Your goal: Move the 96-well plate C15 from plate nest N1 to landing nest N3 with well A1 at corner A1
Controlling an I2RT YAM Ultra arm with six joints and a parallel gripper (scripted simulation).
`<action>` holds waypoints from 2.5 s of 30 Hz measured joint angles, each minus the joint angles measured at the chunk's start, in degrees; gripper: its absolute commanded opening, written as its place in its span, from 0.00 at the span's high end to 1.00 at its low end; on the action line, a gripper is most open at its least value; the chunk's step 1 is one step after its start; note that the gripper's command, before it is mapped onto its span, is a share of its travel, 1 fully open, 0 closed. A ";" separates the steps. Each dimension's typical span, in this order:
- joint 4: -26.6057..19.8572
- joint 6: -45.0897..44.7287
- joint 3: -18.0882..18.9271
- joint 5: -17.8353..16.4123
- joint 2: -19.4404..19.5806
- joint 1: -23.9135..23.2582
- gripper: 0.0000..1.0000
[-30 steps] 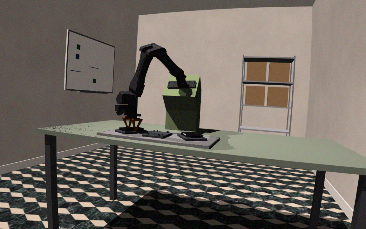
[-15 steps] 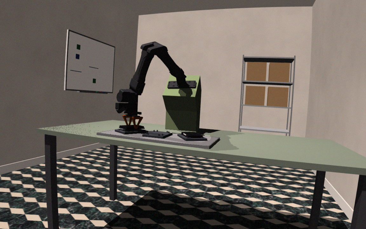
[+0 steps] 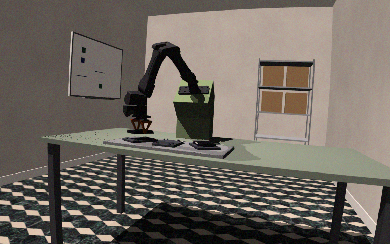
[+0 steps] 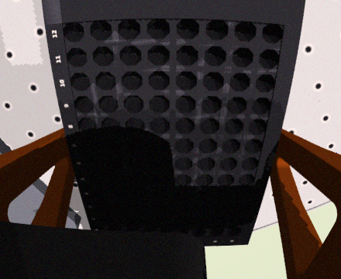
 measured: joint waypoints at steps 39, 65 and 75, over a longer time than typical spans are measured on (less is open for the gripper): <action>-7.80 -3.08 -2.12 -2.12 -8.41 -3.43 1.00; -7.80 -3.10 -2.12 -2.14 -8.41 -3.43 1.00; -7.80 -3.10 -2.12 -2.14 -8.41 -3.43 1.00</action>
